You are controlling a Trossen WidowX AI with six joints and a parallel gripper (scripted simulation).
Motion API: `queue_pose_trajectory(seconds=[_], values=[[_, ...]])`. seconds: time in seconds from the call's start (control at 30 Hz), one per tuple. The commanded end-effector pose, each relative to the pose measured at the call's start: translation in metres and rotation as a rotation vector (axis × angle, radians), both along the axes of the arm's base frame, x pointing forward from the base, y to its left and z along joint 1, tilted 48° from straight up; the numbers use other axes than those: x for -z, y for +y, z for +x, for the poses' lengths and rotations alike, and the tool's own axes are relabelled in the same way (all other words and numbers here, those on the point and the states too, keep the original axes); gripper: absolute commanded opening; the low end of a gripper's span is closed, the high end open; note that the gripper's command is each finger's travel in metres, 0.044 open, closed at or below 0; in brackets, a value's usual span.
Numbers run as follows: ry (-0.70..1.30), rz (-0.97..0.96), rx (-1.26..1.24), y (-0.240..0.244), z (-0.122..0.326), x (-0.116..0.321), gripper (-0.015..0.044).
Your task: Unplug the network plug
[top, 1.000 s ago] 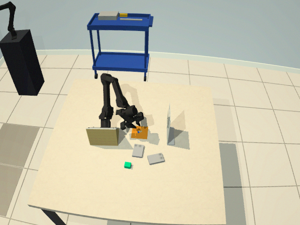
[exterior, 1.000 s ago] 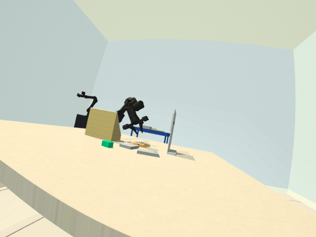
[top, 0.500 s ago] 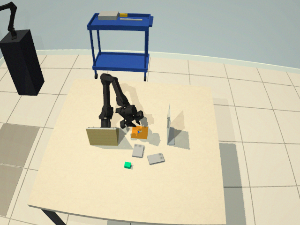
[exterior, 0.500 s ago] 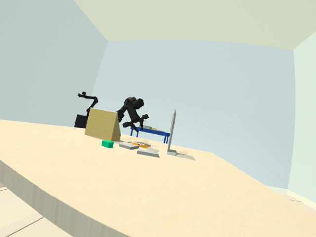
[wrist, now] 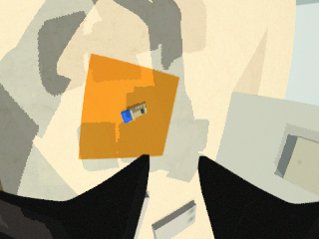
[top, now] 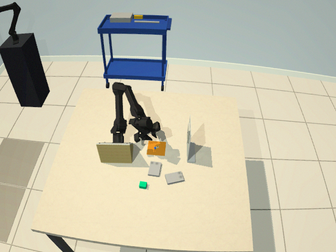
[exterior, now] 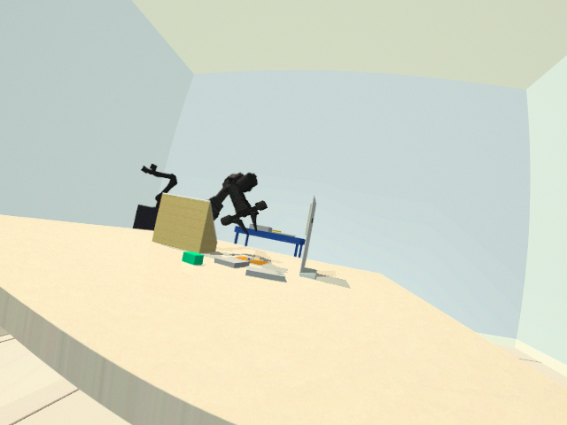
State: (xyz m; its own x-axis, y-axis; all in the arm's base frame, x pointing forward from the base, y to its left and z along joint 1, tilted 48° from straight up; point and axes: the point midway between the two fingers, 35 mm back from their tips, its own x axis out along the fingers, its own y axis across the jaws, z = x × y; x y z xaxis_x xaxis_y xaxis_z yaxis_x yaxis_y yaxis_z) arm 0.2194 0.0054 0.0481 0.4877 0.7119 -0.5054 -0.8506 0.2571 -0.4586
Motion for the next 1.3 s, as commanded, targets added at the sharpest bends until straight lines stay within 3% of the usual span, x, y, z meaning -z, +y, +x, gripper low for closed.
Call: queue_pose_trajectory(seconds=[0.0, 0.43, 1.27], values=[[-0.014, -0.001, 0.002, -0.004, 0.002, -0.006, 0.0156], [-0.005, 0.007, 0.002, -0.008, -0.001, -0.012, 0.0156], [-0.007, -0.002, 0.006, -0.06, 0.008, -0.056, 0.0156]])
